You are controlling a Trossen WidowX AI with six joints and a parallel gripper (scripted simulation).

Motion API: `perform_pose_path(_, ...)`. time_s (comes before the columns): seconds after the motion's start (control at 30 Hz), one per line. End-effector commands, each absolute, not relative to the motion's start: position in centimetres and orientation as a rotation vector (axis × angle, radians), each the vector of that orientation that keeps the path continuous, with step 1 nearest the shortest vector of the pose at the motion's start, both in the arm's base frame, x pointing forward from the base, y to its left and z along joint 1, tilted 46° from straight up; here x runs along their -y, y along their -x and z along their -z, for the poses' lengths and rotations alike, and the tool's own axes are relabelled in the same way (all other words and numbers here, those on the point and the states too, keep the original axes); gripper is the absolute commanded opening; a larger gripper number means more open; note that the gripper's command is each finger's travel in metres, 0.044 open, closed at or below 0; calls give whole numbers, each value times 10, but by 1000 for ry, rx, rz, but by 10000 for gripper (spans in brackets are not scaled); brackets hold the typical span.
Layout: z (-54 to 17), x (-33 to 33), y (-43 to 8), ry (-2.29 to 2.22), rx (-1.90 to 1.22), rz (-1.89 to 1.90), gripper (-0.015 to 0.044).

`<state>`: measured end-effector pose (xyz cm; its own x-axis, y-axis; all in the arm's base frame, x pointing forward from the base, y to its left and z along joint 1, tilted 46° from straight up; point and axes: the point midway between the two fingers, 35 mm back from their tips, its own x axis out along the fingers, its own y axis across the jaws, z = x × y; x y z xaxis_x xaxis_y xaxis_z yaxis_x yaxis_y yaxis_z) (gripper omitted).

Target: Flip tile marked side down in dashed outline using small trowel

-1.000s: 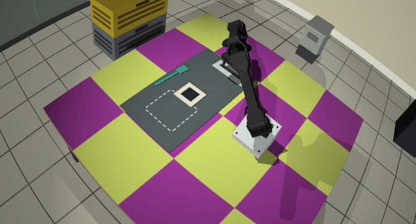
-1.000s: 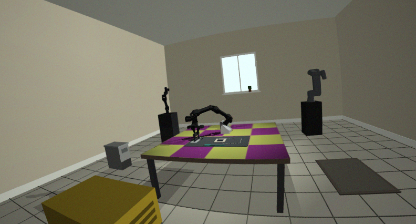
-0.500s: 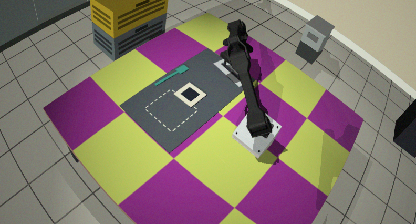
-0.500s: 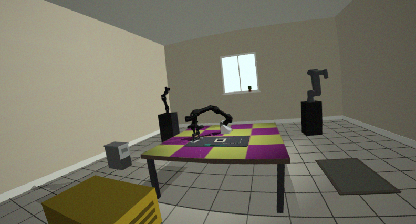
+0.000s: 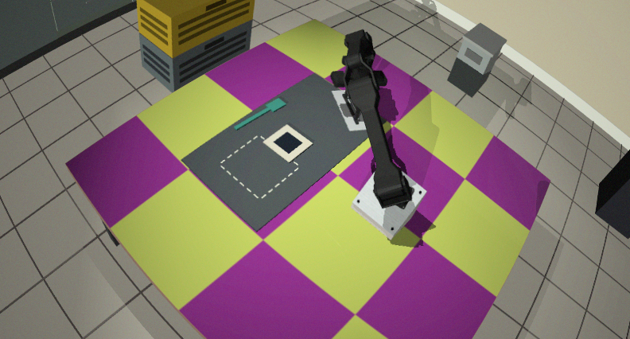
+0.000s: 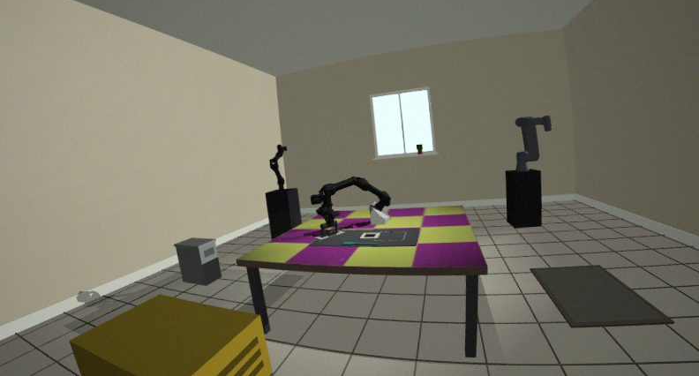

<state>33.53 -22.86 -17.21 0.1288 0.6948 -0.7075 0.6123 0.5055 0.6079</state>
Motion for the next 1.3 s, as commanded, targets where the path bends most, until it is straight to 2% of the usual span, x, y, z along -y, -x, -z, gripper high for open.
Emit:
perform_pose_path(0.0, 172, 227, -335, -1285, -1582, 28, 130)
perform_pose_path(0.53, 172, 227, -335, -1625, -1630, 401, 130)
perform_pose_path(0.83, 172, 227, -335, -1638, -1630, 417, 130)
perform_pose_path(1.0, 172, 227, -335, -1638, -1630, 417, 261)
perform_pose_path(1.27, 172, 227, -335, -1638, -1630, 417, 270)
